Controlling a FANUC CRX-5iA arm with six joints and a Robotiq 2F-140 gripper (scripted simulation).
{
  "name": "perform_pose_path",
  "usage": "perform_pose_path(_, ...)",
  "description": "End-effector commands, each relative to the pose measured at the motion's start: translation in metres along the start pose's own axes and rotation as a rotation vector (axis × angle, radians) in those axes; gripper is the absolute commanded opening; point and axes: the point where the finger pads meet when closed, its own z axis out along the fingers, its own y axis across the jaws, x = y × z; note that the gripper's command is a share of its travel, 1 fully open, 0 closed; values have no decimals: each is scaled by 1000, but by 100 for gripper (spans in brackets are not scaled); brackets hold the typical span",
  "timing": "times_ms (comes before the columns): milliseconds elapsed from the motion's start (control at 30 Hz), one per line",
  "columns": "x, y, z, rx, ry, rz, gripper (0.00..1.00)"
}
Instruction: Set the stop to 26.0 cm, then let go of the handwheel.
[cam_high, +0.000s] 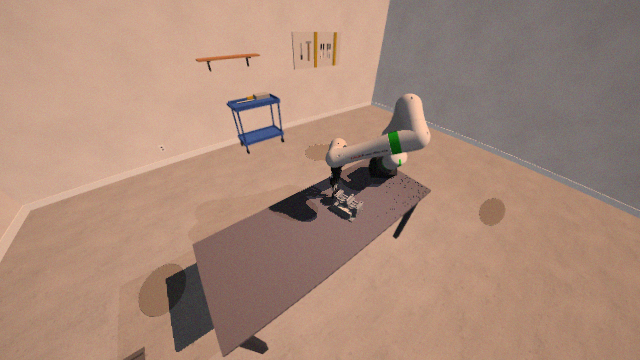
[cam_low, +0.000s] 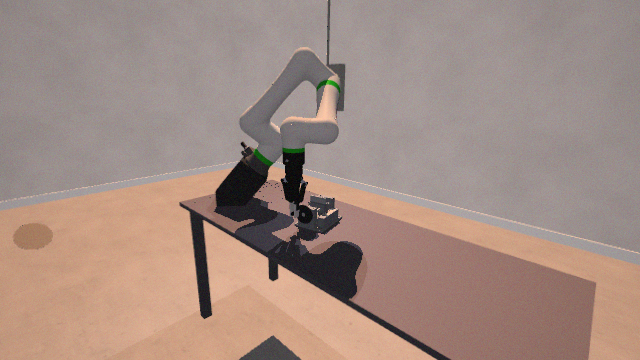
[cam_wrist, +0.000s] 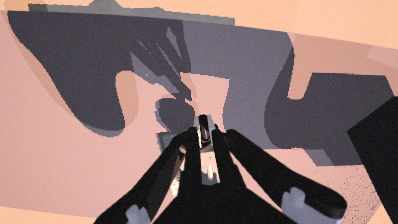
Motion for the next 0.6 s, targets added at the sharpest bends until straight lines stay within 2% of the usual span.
perform_pose_path(0, 0, 0, 0, 0, 0, 0, 4)
perform_pose_path(567, 0, -1, -2, 0, 0, 0, 4)
